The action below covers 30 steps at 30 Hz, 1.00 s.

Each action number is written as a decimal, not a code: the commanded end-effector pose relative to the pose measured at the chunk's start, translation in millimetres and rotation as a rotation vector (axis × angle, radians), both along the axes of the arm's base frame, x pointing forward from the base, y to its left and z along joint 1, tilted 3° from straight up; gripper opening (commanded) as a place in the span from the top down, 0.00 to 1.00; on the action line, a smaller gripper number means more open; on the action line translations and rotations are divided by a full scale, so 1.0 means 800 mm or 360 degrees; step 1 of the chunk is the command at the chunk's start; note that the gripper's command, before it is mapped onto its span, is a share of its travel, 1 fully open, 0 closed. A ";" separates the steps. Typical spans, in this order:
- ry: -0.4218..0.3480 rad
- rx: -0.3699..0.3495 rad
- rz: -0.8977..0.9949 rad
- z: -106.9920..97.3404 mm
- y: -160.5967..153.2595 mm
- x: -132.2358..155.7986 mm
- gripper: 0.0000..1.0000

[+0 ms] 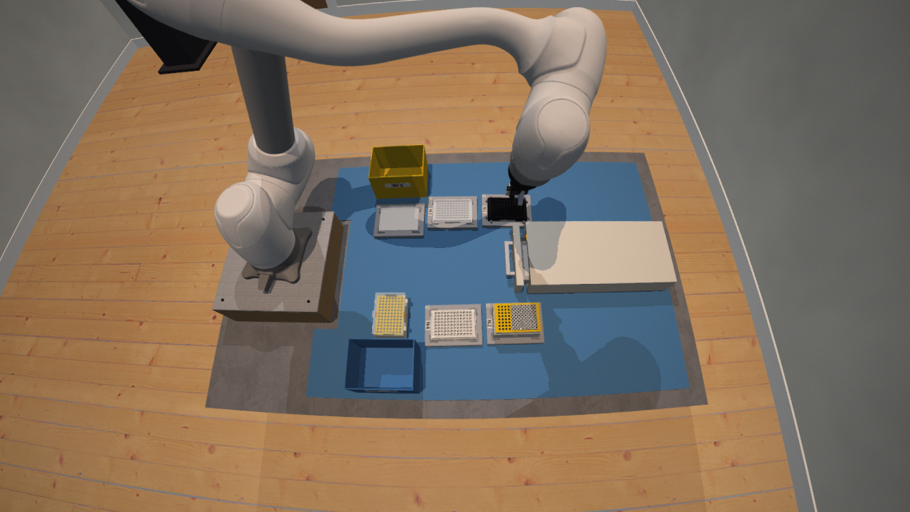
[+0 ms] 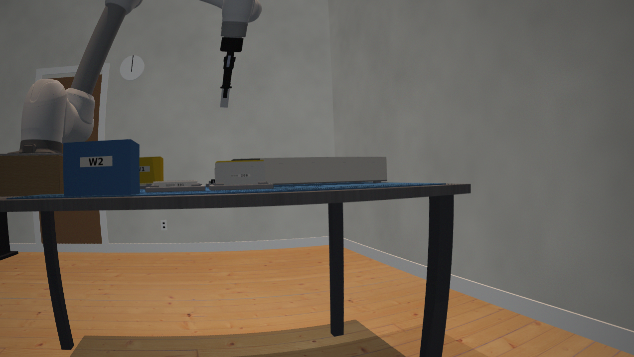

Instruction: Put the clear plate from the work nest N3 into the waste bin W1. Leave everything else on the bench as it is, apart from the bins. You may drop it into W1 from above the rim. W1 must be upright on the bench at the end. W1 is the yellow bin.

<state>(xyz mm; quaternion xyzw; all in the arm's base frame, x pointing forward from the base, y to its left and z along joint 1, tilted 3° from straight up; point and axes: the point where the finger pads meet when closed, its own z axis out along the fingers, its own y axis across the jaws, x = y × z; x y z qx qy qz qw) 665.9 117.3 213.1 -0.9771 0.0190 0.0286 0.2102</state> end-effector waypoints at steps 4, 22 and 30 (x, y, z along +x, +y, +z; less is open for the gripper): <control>-0.0024 -0.0128 0.0023 -0.009 -0.014 -0.037 0.90; -0.0086 -0.0374 0.0090 -0.031 -0.049 -0.125 0.90; -0.0118 -0.0469 0.0125 -0.040 -0.064 -0.159 0.90</control>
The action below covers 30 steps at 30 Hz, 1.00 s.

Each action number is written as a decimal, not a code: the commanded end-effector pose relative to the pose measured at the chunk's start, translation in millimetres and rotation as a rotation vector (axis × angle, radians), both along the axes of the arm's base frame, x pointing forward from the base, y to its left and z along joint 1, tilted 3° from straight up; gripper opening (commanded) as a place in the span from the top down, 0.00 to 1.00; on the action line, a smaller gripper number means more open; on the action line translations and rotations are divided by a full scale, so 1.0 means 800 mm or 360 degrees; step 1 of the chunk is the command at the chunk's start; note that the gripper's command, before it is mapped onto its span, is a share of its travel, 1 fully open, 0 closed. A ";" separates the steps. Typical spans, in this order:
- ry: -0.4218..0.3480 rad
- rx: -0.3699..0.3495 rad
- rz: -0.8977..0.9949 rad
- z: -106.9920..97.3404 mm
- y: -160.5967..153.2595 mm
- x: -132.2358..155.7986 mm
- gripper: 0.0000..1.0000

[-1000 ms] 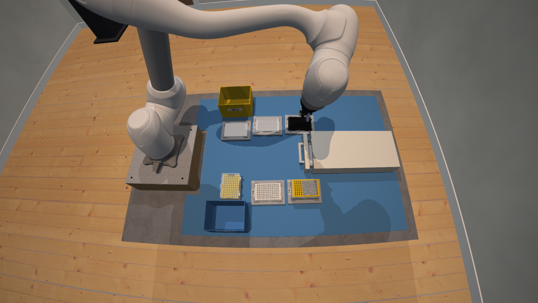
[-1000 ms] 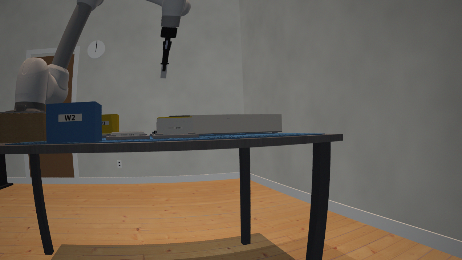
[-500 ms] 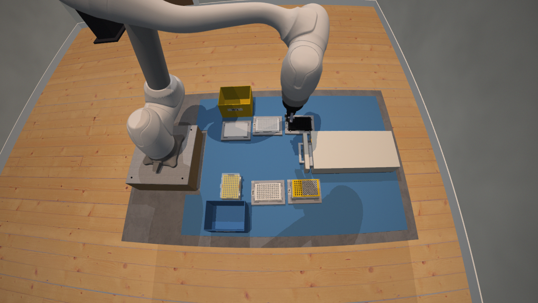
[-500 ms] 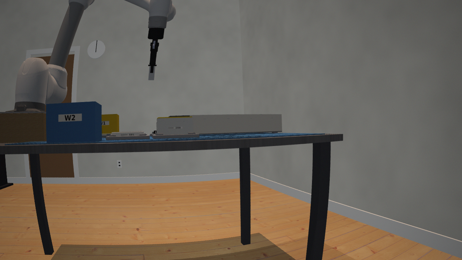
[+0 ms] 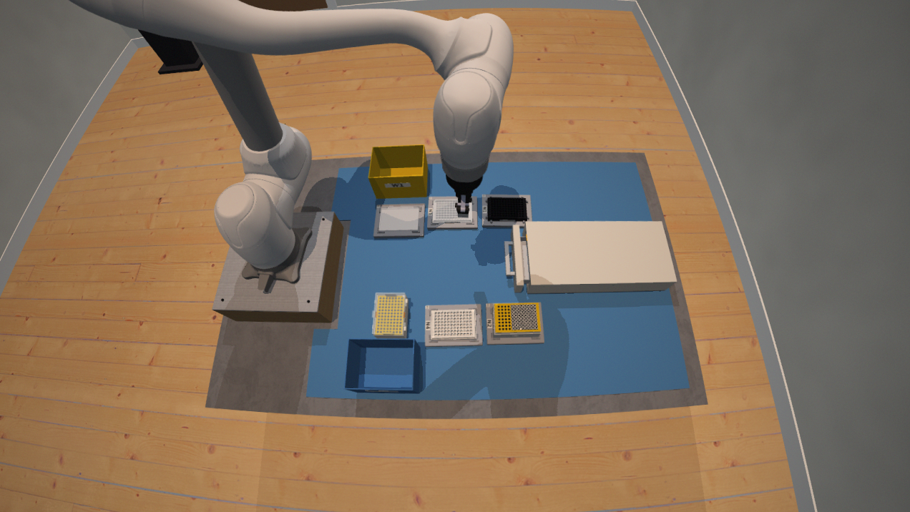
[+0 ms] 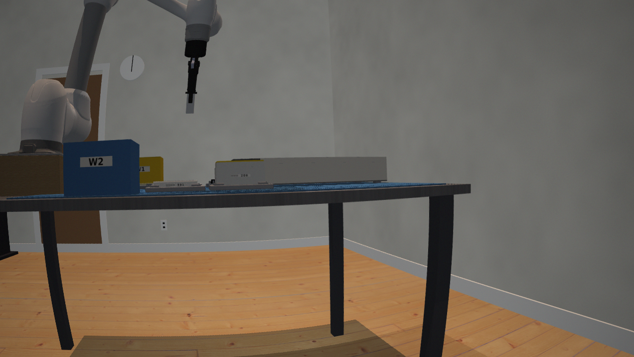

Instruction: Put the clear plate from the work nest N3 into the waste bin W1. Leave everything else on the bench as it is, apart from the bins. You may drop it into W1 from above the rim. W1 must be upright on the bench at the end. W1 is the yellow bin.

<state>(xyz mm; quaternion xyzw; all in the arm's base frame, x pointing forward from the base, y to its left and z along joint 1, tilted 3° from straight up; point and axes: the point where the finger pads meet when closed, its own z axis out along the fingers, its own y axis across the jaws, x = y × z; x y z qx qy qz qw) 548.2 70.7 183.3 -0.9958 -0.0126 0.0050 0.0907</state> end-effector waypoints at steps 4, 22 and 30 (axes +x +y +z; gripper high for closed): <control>-0.0034 -0.0107 0.0039 -0.009 -0.015 -0.034 0.90; -0.0075 -0.0219 0.0090 -0.030 -0.047 -0.105 0.90; -0.0075 -0.0219 0.0090 -0.030 -0.047 -0.105 0.90</control>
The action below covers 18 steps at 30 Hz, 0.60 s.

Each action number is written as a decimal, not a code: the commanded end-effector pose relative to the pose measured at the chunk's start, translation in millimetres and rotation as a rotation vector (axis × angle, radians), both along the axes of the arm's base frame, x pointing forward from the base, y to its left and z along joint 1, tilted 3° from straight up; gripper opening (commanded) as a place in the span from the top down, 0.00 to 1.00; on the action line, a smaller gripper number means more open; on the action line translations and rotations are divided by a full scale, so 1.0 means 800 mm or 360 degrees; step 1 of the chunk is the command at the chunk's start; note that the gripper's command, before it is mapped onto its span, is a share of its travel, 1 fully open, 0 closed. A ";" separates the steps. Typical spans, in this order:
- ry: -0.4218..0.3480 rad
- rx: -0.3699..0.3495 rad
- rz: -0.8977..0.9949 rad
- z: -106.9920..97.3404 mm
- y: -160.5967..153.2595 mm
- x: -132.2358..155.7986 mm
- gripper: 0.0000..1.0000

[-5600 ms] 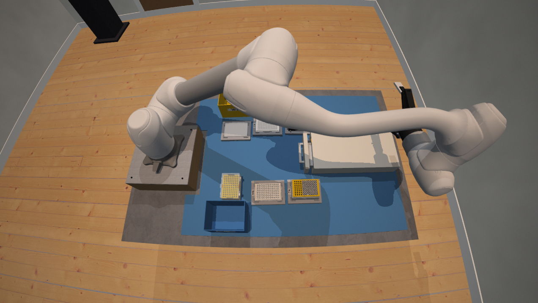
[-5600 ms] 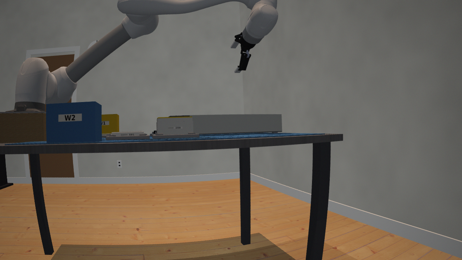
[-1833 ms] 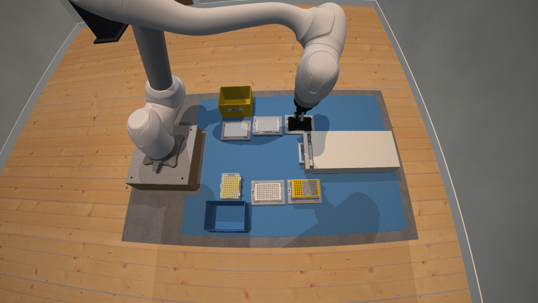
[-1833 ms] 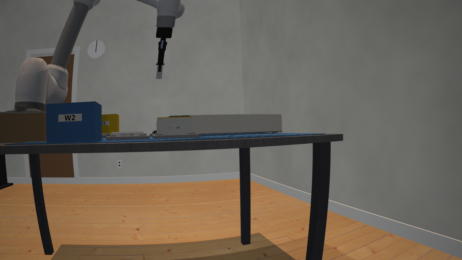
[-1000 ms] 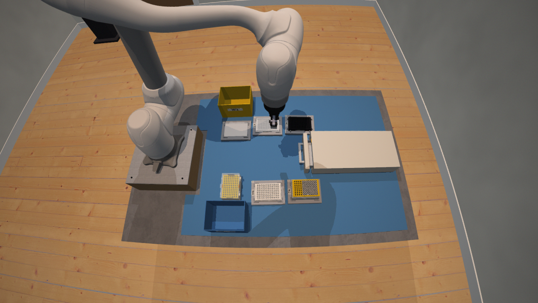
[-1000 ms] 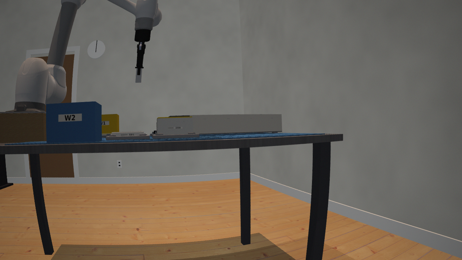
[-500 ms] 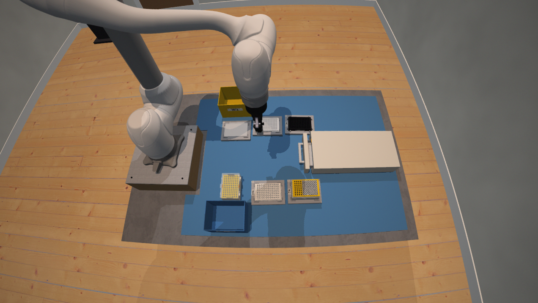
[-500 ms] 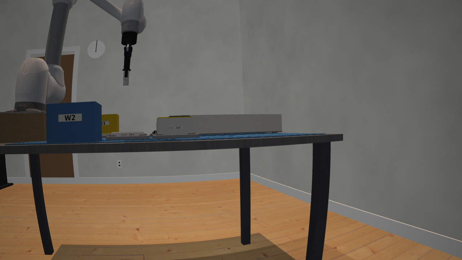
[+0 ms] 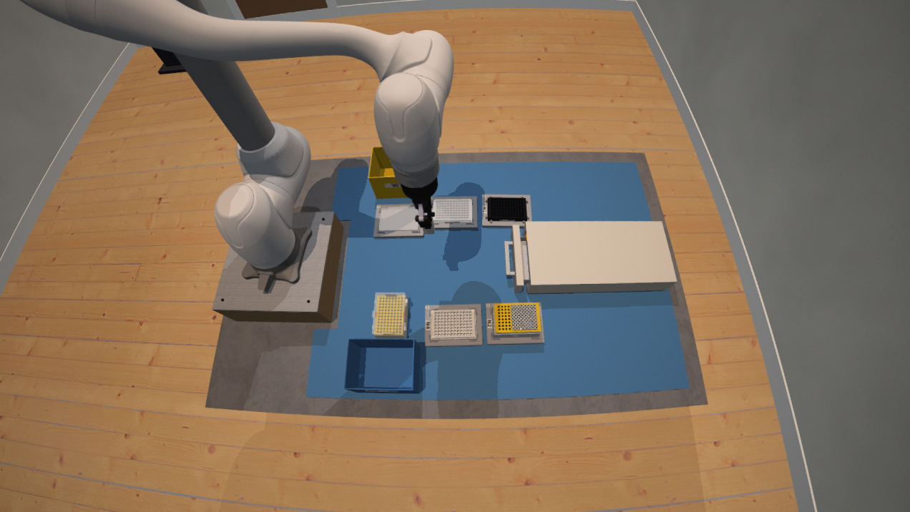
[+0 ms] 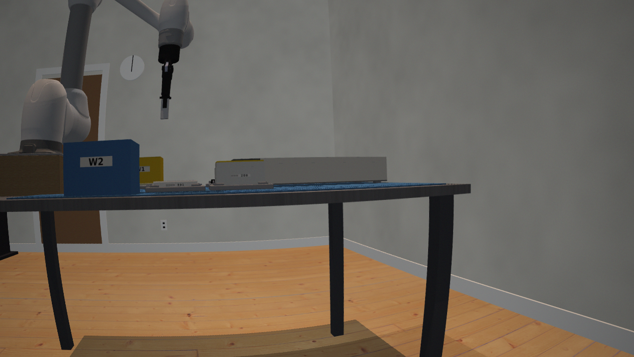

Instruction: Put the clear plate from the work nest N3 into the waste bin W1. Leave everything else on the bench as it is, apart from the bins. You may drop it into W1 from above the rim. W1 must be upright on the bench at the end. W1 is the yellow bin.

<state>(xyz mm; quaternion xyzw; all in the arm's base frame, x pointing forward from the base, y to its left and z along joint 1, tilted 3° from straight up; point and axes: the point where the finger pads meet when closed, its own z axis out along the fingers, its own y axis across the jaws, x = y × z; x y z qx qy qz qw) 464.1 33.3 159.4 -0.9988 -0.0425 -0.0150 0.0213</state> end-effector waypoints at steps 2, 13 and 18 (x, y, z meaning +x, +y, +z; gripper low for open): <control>0.0000 0.0000 0.0000 0.000 0.000 0.000 0.90; 0.0001 0.0001 -0.0027 -0.013 0.032 0.006 0.30; 0.0001 0.0001 -0.0027 -0.021 0.050 0.009 0.30</control>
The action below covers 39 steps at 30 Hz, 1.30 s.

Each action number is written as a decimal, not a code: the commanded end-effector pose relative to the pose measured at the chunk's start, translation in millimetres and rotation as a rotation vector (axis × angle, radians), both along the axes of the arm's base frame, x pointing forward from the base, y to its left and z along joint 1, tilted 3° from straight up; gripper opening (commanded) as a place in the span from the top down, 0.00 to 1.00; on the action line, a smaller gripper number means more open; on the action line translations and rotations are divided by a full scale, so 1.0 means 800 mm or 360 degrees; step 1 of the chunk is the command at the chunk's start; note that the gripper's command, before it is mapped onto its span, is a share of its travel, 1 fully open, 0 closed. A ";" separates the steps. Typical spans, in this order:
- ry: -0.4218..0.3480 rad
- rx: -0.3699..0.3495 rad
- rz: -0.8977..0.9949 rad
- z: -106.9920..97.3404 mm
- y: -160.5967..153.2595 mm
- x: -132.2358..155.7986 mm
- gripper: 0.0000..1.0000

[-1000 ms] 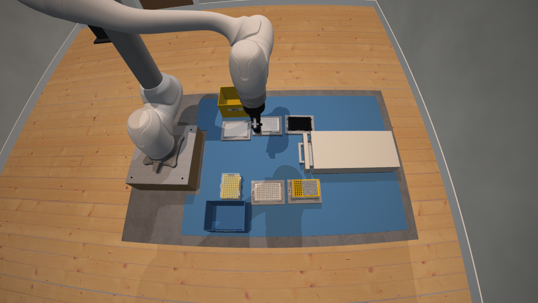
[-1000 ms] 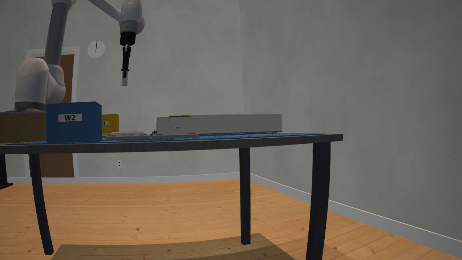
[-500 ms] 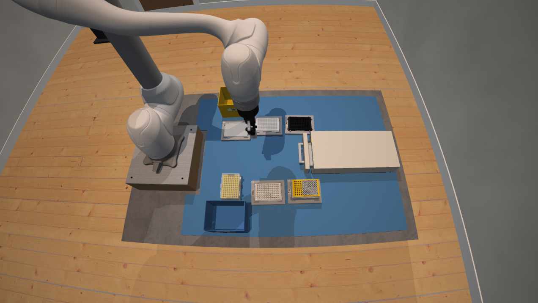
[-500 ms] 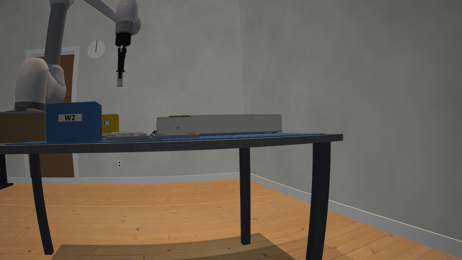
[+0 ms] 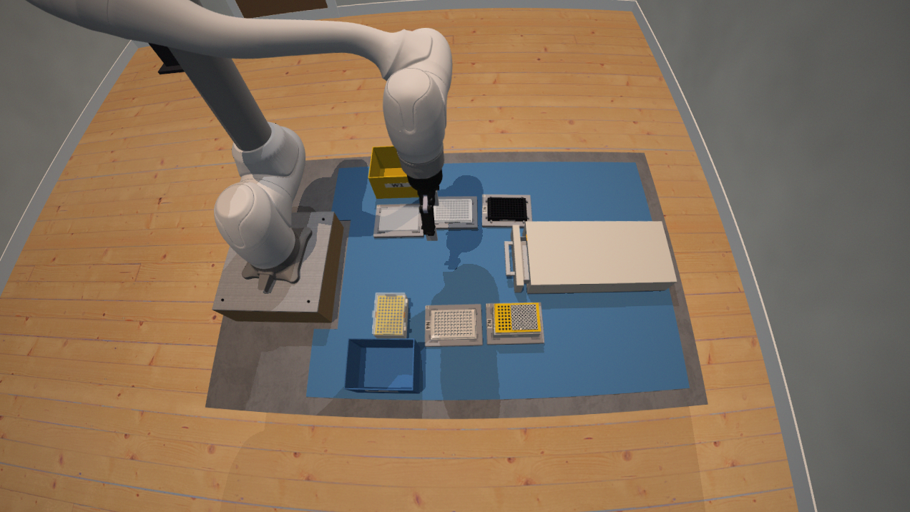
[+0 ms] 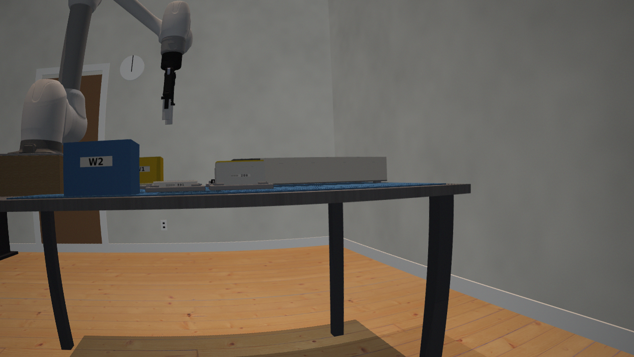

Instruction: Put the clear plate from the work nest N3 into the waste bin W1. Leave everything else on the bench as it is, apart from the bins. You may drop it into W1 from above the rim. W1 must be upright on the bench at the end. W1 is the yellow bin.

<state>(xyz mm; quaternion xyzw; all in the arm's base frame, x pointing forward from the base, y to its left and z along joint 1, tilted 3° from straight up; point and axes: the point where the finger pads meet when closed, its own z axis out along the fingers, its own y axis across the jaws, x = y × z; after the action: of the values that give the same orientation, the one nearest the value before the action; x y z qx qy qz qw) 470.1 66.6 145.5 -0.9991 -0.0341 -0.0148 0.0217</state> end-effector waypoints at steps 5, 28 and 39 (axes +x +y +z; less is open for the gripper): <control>0.0000 -0.0001 -0.0001 -0.011 0.026 0.005 0.30; 0.0000 -0.0001 -0.0001 -0.051 0.122 0.023 0.30; 0.0000 -0.0001 -0.0001 -0.068 0.163 0.031 0.30</control>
<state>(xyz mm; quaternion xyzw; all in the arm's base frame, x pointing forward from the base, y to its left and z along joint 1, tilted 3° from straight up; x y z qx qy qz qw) 493.1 188.0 94.8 -0.9991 -0.0341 -0.0147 0.0216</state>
